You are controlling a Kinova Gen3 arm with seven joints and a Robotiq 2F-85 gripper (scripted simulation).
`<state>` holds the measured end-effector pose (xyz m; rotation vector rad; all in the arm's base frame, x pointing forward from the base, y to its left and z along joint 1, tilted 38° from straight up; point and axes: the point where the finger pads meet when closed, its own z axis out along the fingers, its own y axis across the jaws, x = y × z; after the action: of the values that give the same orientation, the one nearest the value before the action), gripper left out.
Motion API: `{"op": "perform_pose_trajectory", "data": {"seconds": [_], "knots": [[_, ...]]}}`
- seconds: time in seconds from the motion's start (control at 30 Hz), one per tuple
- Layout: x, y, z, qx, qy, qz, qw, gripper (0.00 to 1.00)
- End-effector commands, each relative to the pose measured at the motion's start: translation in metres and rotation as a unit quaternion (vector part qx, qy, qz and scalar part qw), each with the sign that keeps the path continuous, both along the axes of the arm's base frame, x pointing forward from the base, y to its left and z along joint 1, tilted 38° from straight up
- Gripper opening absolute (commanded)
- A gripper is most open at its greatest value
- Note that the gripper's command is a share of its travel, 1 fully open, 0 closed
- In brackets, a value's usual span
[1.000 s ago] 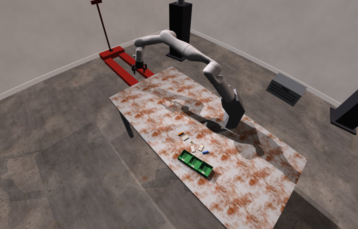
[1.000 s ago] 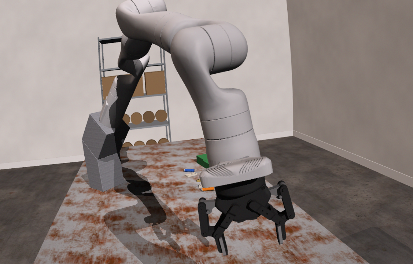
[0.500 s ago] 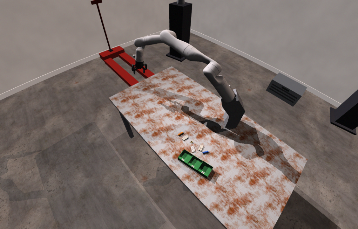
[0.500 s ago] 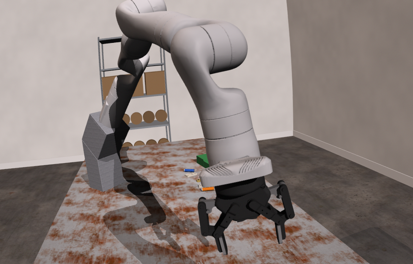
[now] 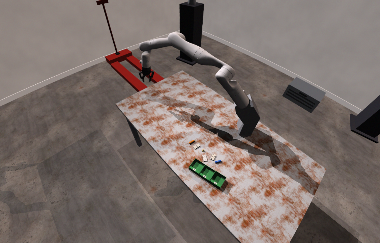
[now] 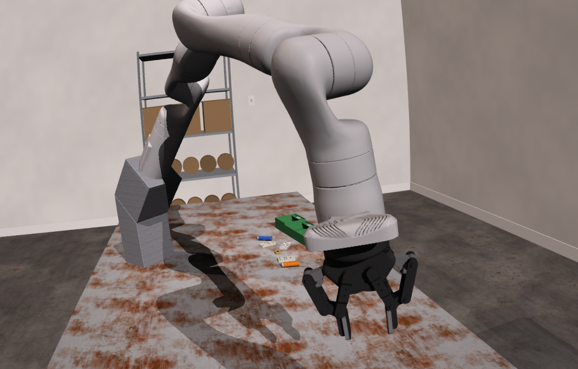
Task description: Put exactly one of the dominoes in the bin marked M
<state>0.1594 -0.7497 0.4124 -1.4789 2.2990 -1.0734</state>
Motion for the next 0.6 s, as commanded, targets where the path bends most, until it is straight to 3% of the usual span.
{"op": "perform_pose_trajectory", "data": {"seconds": [0.0,0.13,0.2,0.23,0.37,0.47,0.5,0.57], "knots": [[0.012,0.000,0.002,0.005,-0.002,0.006,1.000,0.09],[0.042,0.012,-0.005,0.010,-0.003,0.006,1.000,0.09],[0.046,0.014,-0.006,0.010,-0.003,0.006,1.000,0.09],[0.054,0.018,-0.008,0.035,-0.006,0.005,0.999,0.09],[0.083,0.032,-0.016,0.040,-0.007,0.005,0.999,0.09],[0.086,0.034,-0.016,0.040,-0.007,0.005,0.999,0.09],[0.093,0.038,-0.018,0.065,-0.008,0.002,0.998,0.09],[0.093,0.038,-0.018,0.065,-0.008,0.002,0.998,0.09]]}}
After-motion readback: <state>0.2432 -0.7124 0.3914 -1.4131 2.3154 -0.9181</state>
